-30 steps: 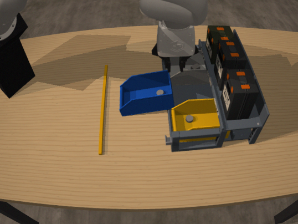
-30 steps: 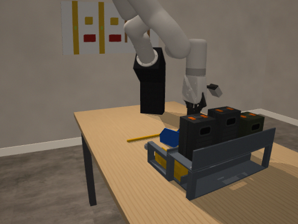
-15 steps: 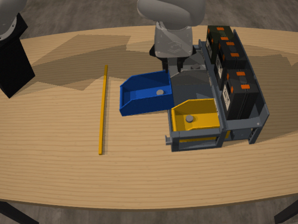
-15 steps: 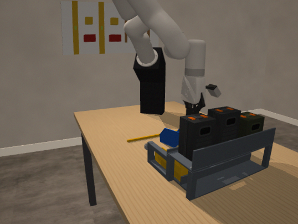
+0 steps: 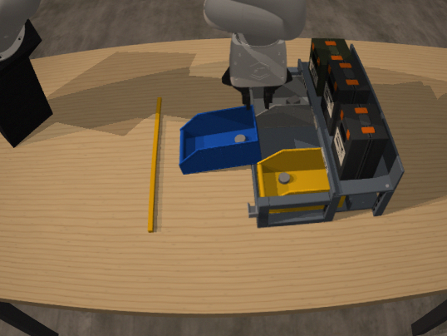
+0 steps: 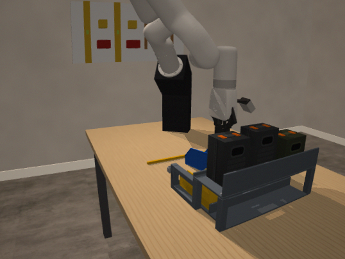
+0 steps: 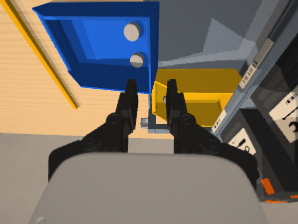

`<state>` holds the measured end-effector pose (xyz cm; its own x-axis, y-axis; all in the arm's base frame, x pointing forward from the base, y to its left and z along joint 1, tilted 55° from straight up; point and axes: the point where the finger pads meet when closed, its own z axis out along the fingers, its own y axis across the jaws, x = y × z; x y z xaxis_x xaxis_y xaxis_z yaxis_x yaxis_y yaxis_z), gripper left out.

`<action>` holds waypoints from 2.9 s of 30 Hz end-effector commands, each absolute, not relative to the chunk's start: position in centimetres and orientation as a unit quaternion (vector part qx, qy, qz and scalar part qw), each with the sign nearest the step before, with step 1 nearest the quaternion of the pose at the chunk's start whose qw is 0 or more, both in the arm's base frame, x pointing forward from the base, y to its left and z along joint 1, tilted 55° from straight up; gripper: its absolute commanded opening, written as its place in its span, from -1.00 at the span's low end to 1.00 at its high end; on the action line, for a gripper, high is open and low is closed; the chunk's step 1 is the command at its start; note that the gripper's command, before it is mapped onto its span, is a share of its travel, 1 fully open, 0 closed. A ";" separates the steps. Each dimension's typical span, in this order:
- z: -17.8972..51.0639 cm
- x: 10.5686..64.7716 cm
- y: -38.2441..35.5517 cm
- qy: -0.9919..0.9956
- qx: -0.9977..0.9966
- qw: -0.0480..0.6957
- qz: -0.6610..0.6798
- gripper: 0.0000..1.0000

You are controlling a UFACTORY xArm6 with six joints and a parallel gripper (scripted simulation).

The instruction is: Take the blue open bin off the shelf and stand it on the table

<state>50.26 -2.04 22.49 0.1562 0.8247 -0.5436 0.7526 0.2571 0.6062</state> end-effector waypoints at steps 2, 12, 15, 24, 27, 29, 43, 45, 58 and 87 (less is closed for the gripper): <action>22.6 50.3 -2.0 0.648 0.608 0.457 0.041 -0.35; 22.4 50.2 -2.1 0.648 0.608 0.457 0.041 -0.35; 22.4 50.2 -2.1 0.648 0.608 0.457 0.041 -0.35; 21.8 50.8 -2.6 0.648 0.608 0.457 0.041 -0.35; 21.8 50.8 -2.6 0.648 0.608 0.457 0.041 -0.35; 21.8 50.8 -2.6 0.648 0.608 0.457 0.041 -0.35; 21.3 51.4 -3.1 0.648 0.608 0.457 0.041 -0.35; 21.3 51.4 -3.1 0.648 0.608 0.457 0.041 -0.35; 20.7 52.1 -3.6 0.648 0.608 0.457 0.040 -0.35; 20.0 52.8 -4.2 0.648 0.608 0.457 0.041 -0.35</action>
